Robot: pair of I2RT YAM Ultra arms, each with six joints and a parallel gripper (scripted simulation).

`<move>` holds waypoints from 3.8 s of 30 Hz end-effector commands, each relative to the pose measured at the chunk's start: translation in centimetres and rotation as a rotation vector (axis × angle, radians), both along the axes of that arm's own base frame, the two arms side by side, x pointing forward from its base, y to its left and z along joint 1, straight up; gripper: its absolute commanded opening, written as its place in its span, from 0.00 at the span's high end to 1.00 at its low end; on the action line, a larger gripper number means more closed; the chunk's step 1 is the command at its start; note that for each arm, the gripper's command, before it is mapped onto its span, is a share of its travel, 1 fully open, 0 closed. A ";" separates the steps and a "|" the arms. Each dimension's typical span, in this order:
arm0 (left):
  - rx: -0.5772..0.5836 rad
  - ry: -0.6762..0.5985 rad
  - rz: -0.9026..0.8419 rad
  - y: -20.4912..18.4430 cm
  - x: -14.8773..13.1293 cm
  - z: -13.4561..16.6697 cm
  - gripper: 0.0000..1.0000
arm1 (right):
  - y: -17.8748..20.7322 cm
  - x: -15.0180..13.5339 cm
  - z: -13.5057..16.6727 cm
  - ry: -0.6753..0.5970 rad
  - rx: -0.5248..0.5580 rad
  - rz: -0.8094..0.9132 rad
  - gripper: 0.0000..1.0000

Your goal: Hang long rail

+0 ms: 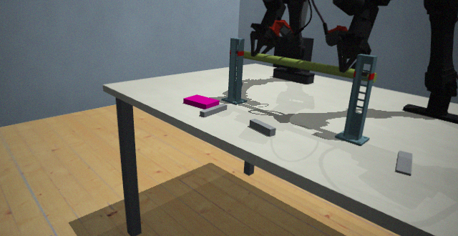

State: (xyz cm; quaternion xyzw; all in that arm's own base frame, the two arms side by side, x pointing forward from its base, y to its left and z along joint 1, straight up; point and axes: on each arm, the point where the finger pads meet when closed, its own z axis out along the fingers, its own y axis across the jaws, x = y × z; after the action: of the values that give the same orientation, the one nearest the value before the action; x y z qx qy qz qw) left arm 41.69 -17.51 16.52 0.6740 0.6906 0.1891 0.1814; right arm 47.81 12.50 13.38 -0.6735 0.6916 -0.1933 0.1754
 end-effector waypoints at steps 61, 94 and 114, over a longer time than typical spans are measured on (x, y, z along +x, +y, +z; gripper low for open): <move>-0.044 -0.096 -0.003 -0.8 -0.6 1.7 0.29 | 0.9 -0.6 1.9 -0.105 0.035 -0.002 0.29; -0.217 -0.028 0.201 -0.1 -2.7 5.9 0.00 | 0.3 -2.3 5.7 -0.066 0.036 -0.010 0.29; -0.736 0.053 0.845 3.2 -1.1 9.3 0.00 | 0.4 -2.5 5.3 -0.061 0.026 -0.001 0.29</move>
State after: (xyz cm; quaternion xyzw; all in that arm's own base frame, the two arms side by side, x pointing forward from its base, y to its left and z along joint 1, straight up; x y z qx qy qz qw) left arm 40.71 -14.94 22.48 0.3252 0.9073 0.0191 0.2661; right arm 45.04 12.87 17.59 -0.6721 0.6867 -0.2005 0.1912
